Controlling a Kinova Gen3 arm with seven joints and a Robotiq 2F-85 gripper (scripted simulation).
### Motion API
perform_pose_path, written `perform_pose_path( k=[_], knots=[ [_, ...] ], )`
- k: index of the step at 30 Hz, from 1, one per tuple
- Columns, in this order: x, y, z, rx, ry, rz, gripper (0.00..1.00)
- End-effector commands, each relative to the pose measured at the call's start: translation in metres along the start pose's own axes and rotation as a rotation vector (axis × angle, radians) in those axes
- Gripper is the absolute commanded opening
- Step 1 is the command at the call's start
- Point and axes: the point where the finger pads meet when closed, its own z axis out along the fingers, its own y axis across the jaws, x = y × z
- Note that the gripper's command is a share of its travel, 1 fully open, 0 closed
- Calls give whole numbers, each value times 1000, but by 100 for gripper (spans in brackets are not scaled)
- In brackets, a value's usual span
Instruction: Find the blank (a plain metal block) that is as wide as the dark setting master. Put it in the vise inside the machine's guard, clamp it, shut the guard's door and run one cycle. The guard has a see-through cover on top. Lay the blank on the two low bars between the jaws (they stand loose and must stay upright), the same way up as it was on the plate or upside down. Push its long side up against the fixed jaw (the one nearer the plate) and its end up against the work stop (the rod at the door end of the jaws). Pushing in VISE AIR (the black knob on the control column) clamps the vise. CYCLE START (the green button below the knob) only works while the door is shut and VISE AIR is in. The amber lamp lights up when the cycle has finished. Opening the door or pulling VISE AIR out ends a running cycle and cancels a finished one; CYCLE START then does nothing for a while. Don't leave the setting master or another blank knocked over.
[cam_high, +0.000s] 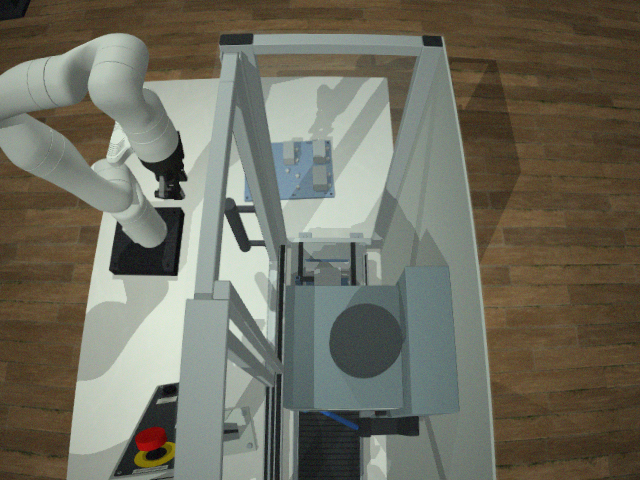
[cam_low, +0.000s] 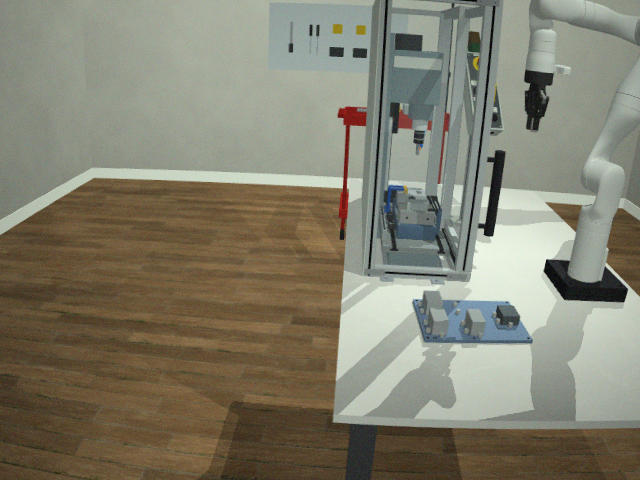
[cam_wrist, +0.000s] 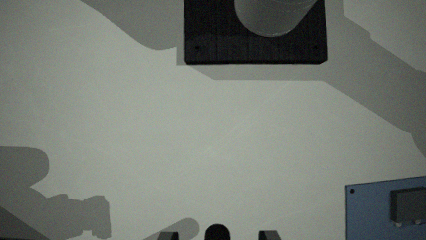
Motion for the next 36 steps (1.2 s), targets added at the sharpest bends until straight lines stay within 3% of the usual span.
perform_pose_path(
  k=[1, 25, 30, 36],
  knots=[
    [0, 0, 0, 0, -1, 0, 10],
    [0, 0, 0, 0, -1, 0, 10],
    [-6, -48, -15, 225, -25, -41, 10],
    [-6, -48, -15, 225, -25, -41, 10]
  ],
)
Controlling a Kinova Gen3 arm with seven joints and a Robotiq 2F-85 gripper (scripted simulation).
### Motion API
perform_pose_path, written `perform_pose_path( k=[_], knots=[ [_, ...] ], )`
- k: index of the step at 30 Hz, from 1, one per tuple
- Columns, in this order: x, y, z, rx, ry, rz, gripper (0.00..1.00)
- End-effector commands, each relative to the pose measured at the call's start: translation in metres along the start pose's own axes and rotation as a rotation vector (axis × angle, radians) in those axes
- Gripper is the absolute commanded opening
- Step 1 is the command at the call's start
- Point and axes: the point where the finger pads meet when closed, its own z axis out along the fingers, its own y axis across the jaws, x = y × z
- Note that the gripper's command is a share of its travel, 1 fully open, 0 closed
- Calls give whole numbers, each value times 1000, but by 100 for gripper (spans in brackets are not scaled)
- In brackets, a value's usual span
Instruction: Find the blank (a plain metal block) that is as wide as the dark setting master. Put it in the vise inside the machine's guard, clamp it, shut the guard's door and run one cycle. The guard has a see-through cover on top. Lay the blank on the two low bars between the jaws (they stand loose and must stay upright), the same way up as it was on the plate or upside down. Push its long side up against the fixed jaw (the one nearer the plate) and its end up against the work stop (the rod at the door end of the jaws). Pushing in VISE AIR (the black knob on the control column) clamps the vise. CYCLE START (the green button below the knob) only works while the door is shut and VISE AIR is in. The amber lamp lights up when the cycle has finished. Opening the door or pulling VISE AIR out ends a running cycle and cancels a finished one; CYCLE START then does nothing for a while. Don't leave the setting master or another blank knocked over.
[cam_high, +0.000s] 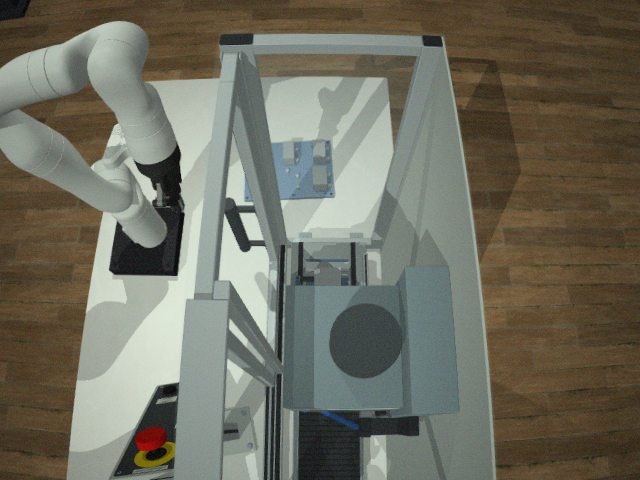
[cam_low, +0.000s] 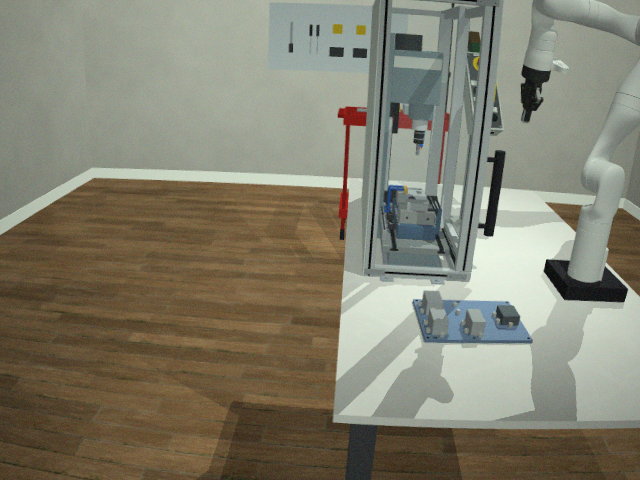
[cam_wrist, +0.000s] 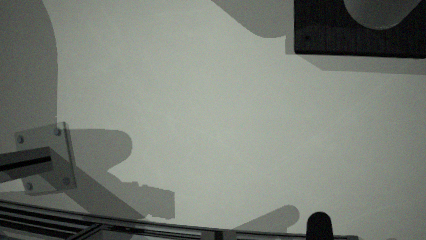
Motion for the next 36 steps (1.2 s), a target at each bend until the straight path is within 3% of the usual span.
perform_pose_path(
  k=[1, 6, 11, 23, 28, 36],
  knots=[
    [0, -1, 0, 5, -1, -1, 10],
    [0, -1, 0, 5, -1, -1, 10],
    [-4, -51, -3, 230, -25, -41, 10],
    [-4, -51, -3, 230, -25, -41, 10],
    [-8, -100, -7, 455, -49, -82, 10],
    [-8, -100, -7, 455, -49, -82, 10]
  ],
)
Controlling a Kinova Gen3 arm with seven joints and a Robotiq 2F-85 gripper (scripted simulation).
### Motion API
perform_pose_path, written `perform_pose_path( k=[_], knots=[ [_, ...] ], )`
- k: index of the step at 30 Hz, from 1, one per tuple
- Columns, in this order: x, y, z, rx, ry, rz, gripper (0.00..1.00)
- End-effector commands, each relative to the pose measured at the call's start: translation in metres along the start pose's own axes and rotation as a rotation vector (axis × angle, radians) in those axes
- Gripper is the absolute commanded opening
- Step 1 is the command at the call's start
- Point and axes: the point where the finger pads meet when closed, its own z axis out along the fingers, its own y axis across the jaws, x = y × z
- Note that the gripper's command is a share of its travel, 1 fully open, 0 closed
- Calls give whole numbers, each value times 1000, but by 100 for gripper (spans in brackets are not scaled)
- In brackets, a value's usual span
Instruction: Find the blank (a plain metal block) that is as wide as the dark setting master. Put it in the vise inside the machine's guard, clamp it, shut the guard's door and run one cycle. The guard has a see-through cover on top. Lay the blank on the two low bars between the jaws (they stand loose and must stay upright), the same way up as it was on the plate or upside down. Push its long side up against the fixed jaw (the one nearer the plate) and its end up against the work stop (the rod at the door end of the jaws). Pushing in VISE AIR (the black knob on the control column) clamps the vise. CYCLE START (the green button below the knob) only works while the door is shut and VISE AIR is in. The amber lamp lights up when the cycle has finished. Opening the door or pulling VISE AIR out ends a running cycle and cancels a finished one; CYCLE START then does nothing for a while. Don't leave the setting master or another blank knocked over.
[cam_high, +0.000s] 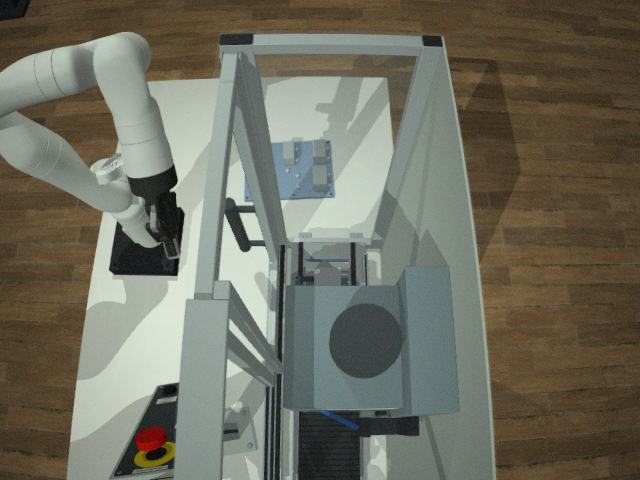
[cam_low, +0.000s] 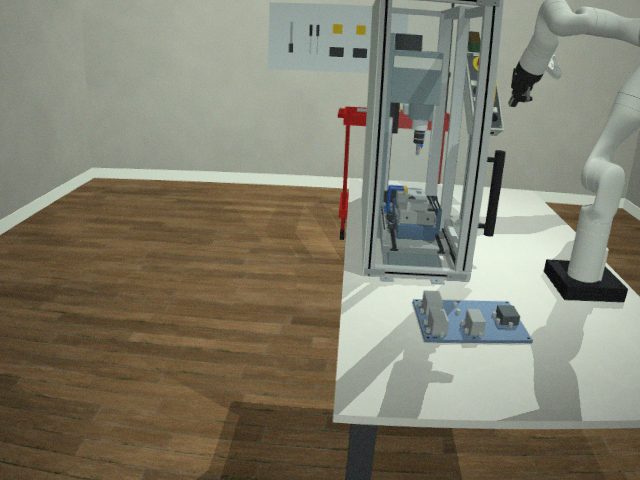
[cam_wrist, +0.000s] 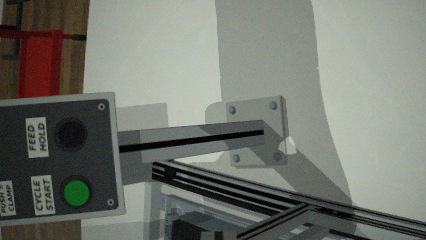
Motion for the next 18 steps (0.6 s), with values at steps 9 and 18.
perform_pose_path(
  k=[9, 18],
  knots=[
    [0, -47, 19, 227, -24, -40, 10],
    [0, -47, 19, 227, -24, -40, 10]
  ],
)
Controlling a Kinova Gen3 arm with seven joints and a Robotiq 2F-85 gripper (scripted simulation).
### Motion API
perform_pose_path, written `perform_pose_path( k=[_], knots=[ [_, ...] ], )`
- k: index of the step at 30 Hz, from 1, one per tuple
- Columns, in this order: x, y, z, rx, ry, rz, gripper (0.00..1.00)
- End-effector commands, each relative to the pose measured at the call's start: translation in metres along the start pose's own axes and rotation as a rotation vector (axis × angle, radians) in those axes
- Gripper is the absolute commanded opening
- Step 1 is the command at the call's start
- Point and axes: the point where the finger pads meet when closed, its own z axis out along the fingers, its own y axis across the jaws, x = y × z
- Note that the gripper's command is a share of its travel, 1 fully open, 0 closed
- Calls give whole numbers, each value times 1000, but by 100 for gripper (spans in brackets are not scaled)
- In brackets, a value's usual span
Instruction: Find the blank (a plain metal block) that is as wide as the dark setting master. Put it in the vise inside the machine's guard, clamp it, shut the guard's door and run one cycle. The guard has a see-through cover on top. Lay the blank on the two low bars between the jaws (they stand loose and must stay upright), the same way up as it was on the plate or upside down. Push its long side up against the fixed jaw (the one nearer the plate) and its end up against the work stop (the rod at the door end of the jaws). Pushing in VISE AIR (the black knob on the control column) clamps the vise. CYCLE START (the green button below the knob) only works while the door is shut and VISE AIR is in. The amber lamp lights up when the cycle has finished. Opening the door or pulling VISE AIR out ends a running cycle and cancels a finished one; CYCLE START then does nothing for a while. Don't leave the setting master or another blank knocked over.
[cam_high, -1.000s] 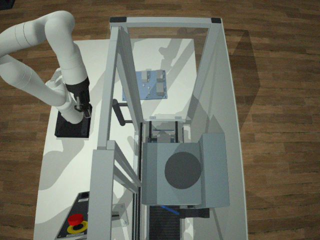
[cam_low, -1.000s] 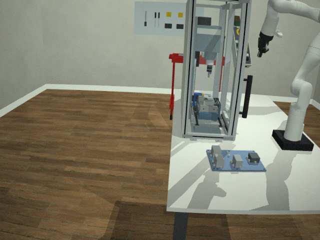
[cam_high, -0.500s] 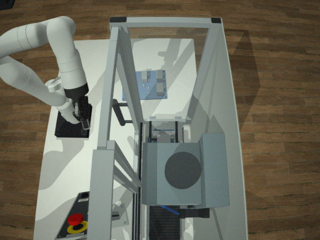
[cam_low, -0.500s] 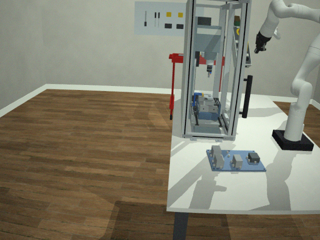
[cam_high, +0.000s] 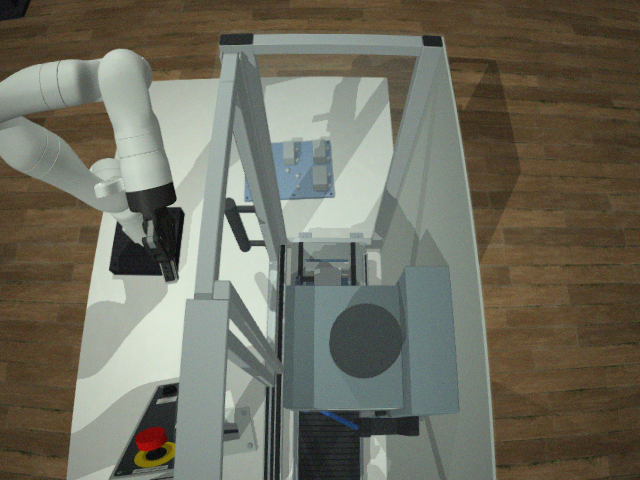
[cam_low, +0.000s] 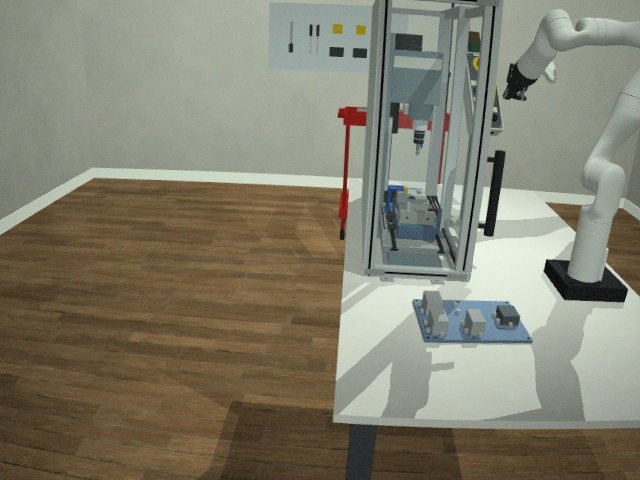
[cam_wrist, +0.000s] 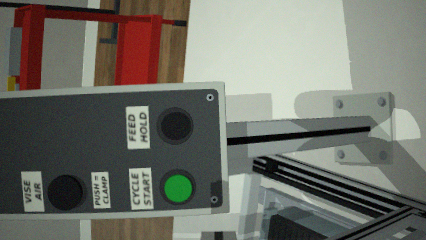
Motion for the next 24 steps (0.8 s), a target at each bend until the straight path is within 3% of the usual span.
perform_pose_path(
  k=[1, 3, 8, 20, 24],
  knots=[
    [0, 0, 0, 2, 0, 1, 10],
    [0, 0, 0, 2, 0, 1, 10],
    [0, -4, 3, 145, -15, -25, 10],
    [0, -4, 3, 145, -15, -25, 10],
    [0, -8, 27, 145, -15, -25, 10]
  ],
)
